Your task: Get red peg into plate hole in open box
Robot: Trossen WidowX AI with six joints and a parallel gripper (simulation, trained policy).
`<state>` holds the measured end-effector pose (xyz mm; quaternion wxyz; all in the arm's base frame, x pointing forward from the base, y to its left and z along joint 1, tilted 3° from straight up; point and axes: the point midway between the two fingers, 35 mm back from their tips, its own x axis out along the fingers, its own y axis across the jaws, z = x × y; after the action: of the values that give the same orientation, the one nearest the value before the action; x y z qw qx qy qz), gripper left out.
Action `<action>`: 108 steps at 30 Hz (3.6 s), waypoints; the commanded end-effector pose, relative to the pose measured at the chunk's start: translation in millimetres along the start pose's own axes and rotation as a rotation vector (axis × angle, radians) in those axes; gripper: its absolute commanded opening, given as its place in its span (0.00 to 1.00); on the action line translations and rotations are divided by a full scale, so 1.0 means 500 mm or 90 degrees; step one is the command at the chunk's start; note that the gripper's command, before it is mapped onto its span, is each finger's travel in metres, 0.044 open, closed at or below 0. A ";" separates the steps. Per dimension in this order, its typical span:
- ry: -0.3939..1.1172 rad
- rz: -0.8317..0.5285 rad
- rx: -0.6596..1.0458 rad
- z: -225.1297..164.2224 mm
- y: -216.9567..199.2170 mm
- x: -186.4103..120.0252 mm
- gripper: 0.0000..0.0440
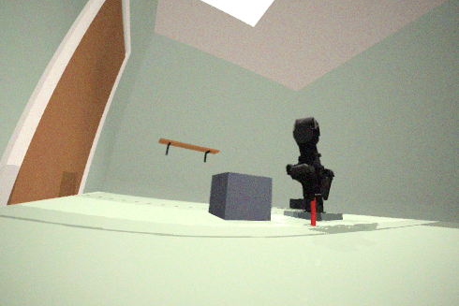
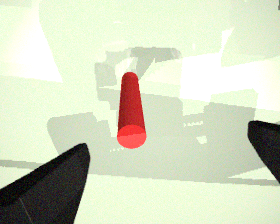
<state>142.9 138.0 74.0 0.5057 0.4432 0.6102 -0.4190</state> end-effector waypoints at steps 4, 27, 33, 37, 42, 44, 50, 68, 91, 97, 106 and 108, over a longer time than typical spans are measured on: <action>-0.010 -0.002 0.004 0.016 0.005 0.035 0.94; 0.038 0.044 -0.030 0.001 0.057 0.033 0.01; 0.064 0.086 -0.036 -0.011 0.072 -0.012 0.00; 0.075 0.115 -0.043 -0.014 0.082 -0.048 0.00; 0.077 0.153 -0.055 -0.009 0.094 -0.096 0.00; 0.073 0.169 -0.061 -0.004 0.098 -0.116 0.00; 0.056 0.215 -0.070 0.020 0.107 -0.180 0.00; -0.042 0.261 -0.037 0.144 0.126 -0.282 0.00; -0.081 0.207 0.016 0.282 0.150 -0.287 0.00; -0.079 0.194 0.021 0.311 0.159 -0.280 0.00; -0.073 0.173 0.026 0.354 0.174 -0.251 0.00; -0.071 0.168 0.026 0.362 0.178 -0.242 0.00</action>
<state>282.7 -24.8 168.4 0.5826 0.5071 0.5051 -0.3851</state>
